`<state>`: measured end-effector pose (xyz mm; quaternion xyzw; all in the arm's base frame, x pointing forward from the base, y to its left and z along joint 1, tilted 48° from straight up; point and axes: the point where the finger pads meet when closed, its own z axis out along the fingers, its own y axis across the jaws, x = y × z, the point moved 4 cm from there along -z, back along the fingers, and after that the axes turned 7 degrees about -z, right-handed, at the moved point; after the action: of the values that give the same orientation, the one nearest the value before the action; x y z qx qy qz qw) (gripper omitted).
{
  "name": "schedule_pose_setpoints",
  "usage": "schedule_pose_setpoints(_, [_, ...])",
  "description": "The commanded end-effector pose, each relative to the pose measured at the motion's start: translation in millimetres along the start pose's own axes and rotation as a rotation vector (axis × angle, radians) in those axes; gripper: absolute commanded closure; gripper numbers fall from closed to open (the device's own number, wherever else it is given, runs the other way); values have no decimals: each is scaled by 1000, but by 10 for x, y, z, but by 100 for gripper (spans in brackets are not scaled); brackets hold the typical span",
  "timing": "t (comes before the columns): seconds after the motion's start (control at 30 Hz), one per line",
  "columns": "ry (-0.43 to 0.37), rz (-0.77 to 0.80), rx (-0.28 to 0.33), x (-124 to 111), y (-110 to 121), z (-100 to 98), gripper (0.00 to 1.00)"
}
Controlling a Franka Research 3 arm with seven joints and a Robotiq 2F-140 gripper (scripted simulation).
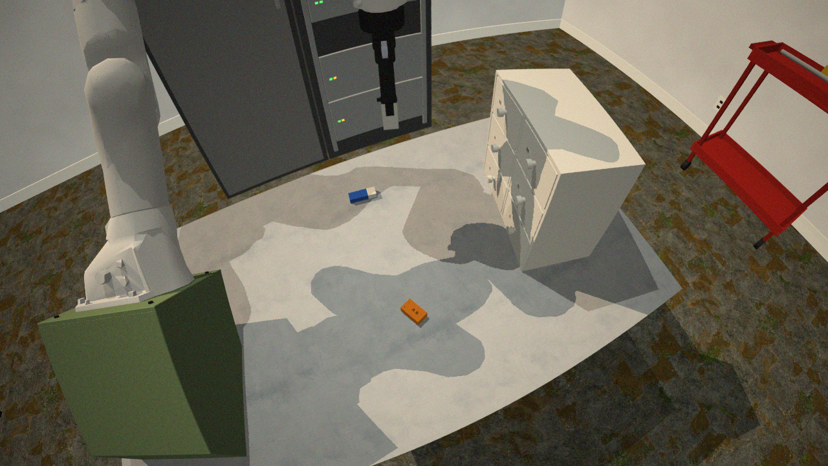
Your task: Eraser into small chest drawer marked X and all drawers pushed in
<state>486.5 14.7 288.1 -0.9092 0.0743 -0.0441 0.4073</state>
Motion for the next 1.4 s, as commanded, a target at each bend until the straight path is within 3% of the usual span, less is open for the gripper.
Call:
schedule_pose_setpoints(0.0, [1,-61,-1,-1,2,-3,0])
schedule_pose_setpoints(0.83, [-15,-60,-17,-39,28,26,0])
schedule_pose_setpoints(0.97, [-81,12,-88,-196,176,129,0])
schedule_pose_setpoints(1.07, [-163,115,-200,-418,397,239,0])
schedule_pose_setpoints(1.17, [-163,115,-200,-418,397,239,0])
schedule_pose_setpoints(1.2, [-194,158,-253,-511,494,273,0])
schedule_pose_setpoints(1.27, [-194,158,-253,-511,494,273,0])
schedule_pose_setpoints(1.3, [-225,205,-313,-611,602,301,0])
schedule_pose_setpoints(1.37, [-225,205,-313,-611,602,301,0])
